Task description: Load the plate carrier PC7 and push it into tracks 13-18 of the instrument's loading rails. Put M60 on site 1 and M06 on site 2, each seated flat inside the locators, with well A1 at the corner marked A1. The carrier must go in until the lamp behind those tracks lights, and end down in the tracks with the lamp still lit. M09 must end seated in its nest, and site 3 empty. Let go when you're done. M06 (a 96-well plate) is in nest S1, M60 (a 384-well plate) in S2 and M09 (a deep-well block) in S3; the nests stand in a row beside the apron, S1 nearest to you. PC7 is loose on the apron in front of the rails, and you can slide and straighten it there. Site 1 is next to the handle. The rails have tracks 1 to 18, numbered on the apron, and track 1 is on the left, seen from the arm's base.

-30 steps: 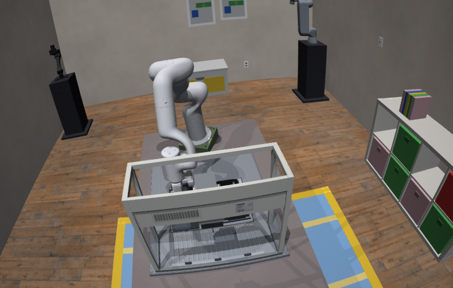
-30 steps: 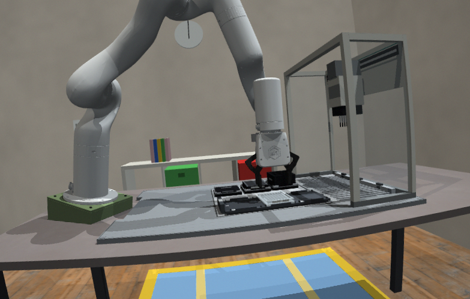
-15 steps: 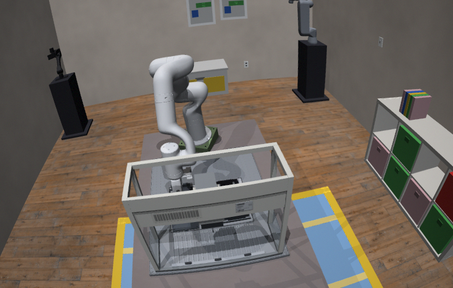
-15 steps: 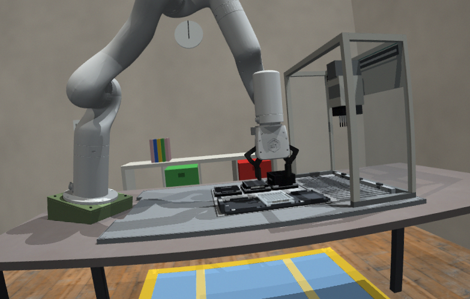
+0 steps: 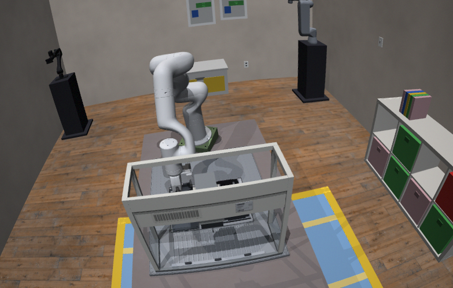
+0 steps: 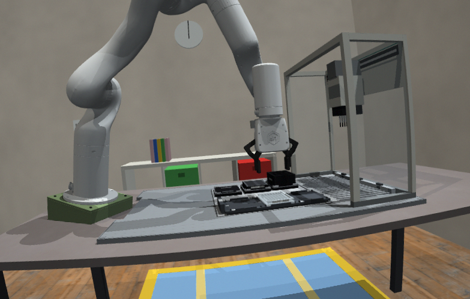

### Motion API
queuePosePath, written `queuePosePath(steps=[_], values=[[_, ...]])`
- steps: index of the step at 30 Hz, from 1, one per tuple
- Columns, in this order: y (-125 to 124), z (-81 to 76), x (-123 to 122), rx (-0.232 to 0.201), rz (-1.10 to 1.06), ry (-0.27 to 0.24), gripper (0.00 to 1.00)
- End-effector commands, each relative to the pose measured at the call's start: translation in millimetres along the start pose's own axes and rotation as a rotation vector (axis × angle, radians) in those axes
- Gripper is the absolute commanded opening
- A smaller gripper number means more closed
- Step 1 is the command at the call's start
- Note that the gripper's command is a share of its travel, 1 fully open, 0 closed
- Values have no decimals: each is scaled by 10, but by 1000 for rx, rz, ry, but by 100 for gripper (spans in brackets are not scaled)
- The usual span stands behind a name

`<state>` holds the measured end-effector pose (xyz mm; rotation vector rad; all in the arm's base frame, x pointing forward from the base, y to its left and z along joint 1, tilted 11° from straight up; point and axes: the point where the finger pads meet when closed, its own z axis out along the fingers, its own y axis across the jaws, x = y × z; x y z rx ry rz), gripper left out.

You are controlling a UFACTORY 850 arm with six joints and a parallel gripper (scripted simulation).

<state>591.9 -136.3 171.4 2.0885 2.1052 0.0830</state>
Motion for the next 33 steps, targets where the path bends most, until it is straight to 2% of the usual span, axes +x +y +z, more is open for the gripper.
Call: queuePosePath(steps=[1,15,31,33], values=[[7,-106,-2,-2,0,0,100],[7,-303,-2,-2,0,0,100],[7,-303,-2,-2,0,0,100],[4,-303,98,-2,39,0,100]])
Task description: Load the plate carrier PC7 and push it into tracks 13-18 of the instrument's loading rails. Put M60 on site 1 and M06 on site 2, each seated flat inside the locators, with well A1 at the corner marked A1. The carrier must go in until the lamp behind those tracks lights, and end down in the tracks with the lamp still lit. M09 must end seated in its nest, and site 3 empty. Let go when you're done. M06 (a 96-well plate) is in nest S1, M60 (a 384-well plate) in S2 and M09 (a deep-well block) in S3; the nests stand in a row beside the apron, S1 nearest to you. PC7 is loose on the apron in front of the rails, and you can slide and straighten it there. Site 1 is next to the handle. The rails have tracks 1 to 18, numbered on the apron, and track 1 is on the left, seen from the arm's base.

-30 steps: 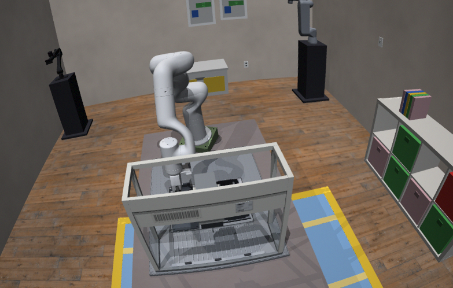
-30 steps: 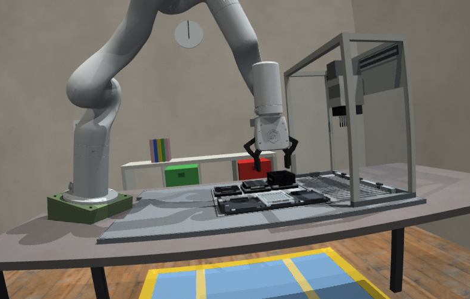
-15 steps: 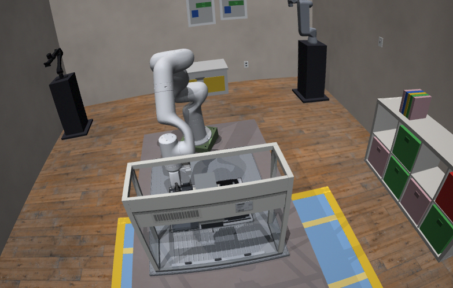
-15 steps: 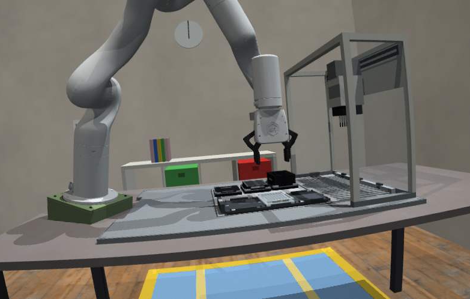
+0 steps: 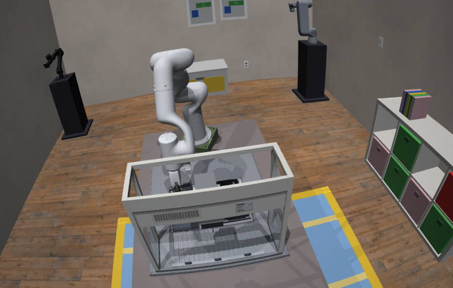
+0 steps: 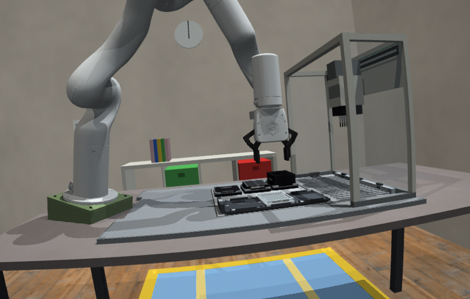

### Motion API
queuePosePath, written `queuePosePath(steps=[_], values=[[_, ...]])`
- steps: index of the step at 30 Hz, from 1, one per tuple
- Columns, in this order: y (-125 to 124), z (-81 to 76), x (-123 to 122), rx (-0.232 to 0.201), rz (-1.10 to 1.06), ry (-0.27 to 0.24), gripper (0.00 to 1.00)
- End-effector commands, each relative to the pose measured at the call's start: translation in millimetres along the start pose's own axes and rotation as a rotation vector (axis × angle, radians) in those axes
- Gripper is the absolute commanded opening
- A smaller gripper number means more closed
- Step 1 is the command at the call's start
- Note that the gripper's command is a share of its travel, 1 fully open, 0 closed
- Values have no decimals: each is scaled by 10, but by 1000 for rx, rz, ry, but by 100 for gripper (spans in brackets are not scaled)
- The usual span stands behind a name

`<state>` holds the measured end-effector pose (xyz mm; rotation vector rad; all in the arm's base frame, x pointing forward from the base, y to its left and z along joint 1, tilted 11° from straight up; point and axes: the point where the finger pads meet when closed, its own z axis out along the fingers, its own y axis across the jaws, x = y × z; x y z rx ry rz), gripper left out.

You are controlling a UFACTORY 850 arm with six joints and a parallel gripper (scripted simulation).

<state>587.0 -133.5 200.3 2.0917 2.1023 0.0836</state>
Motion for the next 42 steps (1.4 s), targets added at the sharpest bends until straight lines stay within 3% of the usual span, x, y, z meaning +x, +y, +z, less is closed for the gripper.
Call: queuePosePath(steps=[1,23,25,40,42], values=[[2,-9,145,-2,36,0,100],[-38,-12,1145,-2,36,0,100],[-38,-12,1145,-2,36,0,100],[-67,-15,1896,-2,36,0,100],[-67,-15,1896,-2,36,0,100]])
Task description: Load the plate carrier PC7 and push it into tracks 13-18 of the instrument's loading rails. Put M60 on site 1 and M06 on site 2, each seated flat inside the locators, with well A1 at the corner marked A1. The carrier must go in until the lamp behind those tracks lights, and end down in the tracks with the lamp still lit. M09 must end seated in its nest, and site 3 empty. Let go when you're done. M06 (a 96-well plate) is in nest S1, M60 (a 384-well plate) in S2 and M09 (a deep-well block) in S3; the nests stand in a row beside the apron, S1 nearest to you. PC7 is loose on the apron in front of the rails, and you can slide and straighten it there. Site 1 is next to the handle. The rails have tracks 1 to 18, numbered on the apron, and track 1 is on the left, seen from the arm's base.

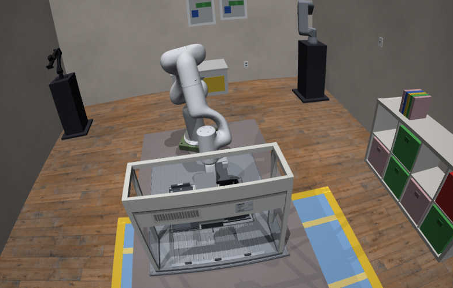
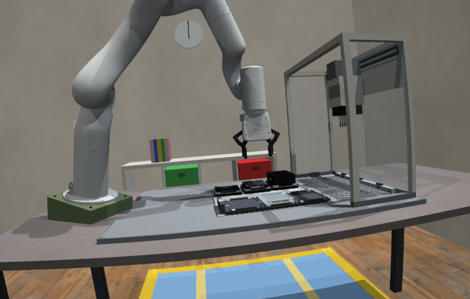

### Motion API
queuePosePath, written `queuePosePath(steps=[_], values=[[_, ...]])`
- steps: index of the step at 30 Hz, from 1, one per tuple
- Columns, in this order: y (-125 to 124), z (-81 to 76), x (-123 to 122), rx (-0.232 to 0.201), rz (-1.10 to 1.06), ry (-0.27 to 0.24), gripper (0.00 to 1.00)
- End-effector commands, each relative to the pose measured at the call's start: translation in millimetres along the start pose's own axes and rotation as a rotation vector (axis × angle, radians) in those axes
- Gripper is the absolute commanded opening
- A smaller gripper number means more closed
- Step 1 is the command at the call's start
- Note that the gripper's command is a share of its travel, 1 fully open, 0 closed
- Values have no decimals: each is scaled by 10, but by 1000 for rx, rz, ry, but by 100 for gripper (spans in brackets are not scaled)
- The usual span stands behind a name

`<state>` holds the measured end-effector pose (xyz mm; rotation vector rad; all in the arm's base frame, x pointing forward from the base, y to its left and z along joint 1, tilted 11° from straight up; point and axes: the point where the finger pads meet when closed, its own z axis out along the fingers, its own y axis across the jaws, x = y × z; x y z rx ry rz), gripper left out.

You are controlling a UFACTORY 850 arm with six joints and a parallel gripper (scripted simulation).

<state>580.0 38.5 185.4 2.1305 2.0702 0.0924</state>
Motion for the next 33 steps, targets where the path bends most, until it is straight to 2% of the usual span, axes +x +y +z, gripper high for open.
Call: queuePosePath(steps=[1,14,33], values=[[-3,-6,219,-3,2,-5,100],[-49,-5,845,-3,2,-5,100],[-49,-5,845,-3,2,-5,100]])
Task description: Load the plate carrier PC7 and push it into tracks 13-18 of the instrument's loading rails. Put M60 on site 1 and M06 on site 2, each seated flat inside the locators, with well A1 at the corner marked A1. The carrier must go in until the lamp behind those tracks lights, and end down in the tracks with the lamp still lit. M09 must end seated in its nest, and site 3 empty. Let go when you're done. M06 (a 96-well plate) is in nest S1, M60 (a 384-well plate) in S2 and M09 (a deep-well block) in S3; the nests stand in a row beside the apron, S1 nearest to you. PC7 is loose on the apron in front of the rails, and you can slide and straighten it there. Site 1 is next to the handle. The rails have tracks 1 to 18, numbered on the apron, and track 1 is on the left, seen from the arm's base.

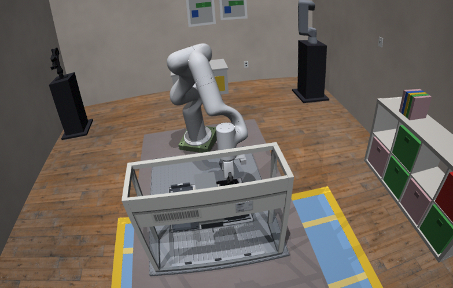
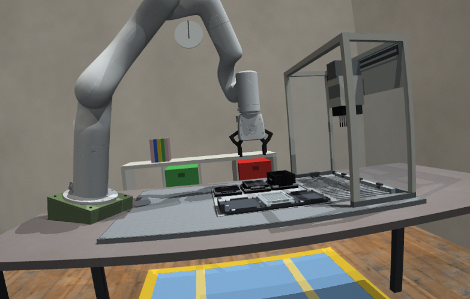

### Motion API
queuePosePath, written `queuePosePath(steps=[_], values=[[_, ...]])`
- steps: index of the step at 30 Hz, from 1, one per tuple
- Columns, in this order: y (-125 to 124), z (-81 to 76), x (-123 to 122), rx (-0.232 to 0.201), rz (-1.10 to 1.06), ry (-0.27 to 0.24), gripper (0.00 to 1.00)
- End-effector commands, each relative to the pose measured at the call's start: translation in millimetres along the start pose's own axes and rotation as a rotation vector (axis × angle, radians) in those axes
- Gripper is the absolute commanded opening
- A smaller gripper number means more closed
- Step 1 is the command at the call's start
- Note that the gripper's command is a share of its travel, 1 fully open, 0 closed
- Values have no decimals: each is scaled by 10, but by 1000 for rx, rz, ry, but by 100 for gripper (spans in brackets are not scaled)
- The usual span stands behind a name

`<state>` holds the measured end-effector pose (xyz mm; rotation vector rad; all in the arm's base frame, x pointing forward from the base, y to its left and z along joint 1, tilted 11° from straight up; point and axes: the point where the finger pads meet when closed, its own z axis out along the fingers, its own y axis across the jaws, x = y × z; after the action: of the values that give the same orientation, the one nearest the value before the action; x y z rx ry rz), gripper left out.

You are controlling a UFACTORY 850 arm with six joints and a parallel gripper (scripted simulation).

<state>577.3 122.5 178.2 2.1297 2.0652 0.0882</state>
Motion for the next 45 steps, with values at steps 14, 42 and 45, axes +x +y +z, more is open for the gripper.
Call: queuePosePath(steps=[14,42,45], values=[[7,193,4,-2,0,0,100],[8,593,3,-2,0,0,100],[8,643,3,-2,0,0,100]])
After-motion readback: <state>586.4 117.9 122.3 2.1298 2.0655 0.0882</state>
